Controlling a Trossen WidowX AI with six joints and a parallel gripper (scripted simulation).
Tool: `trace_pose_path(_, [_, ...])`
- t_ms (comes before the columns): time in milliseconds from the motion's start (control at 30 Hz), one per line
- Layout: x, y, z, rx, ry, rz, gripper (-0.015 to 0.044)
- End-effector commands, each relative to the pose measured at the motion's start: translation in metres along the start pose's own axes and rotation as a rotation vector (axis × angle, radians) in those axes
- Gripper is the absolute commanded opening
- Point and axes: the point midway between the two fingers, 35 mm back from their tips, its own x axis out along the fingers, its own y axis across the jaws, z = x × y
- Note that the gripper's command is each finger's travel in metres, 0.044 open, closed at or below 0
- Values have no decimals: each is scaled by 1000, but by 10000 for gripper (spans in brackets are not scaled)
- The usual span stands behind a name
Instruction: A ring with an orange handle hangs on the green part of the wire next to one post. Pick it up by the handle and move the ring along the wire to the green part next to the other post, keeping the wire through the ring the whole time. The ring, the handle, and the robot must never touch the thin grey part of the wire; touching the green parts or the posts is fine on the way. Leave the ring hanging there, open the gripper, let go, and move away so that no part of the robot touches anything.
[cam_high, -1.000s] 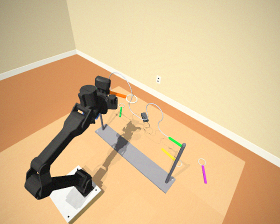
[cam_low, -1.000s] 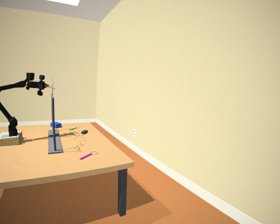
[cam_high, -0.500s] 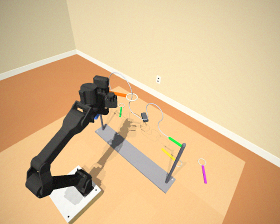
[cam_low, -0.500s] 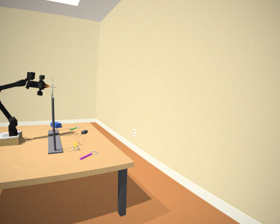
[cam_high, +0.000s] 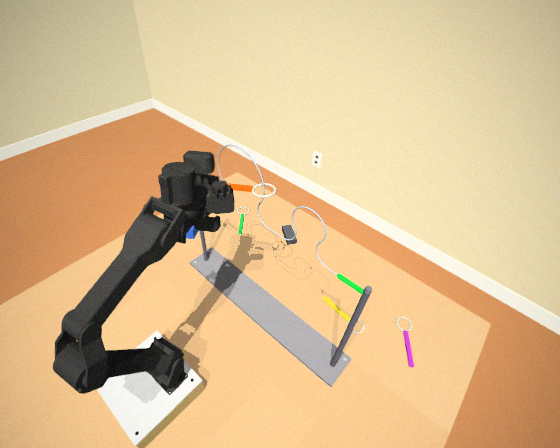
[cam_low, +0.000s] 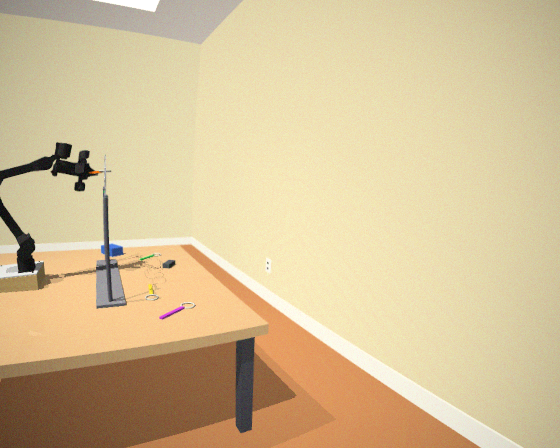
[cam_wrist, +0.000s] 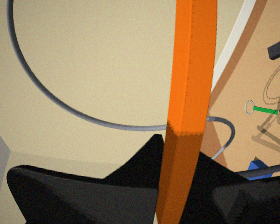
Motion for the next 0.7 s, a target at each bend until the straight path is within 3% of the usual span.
trace_pose_path(0, [0,1,0,-49,-7,-17,-150])
trace_pose_path(667, [0,-5,1,-225,-31,-116,-150])
